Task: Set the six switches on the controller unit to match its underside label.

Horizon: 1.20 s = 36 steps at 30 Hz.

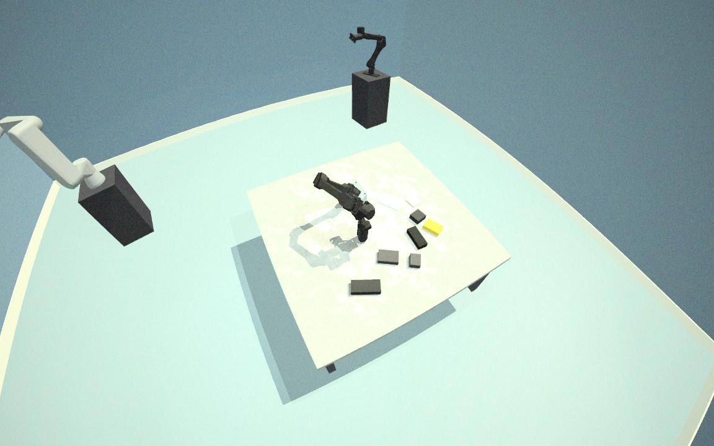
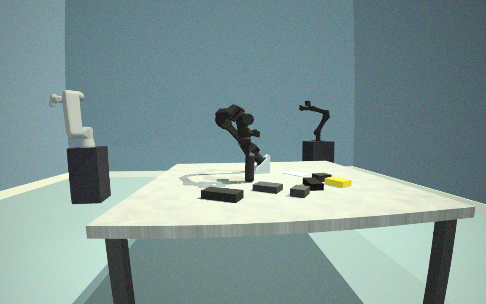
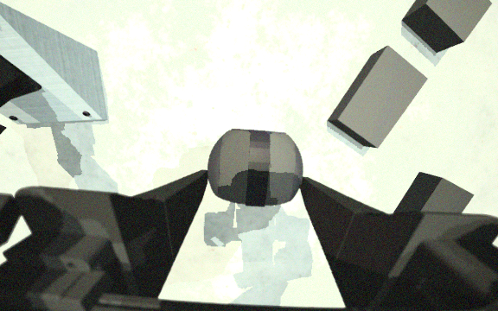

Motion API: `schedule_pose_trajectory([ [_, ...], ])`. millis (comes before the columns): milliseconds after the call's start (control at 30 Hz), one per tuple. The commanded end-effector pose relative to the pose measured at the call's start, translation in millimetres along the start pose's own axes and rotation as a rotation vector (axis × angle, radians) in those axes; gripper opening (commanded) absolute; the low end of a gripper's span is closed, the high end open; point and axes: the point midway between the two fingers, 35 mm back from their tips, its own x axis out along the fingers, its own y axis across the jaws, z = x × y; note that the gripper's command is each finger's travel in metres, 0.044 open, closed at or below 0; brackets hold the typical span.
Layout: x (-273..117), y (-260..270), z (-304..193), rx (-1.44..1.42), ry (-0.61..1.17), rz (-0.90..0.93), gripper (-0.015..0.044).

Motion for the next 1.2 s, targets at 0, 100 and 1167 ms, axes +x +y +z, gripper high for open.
schedule_pose_trajectory([
  [0,2,0,-8,0.006,0.025,0.005,0.0337],
  [100,2,0,-11,0.006,0.032,0.005,0.0337],
  [1167,2,0,-35,0.006,0.106,0.005,0.0338],
])
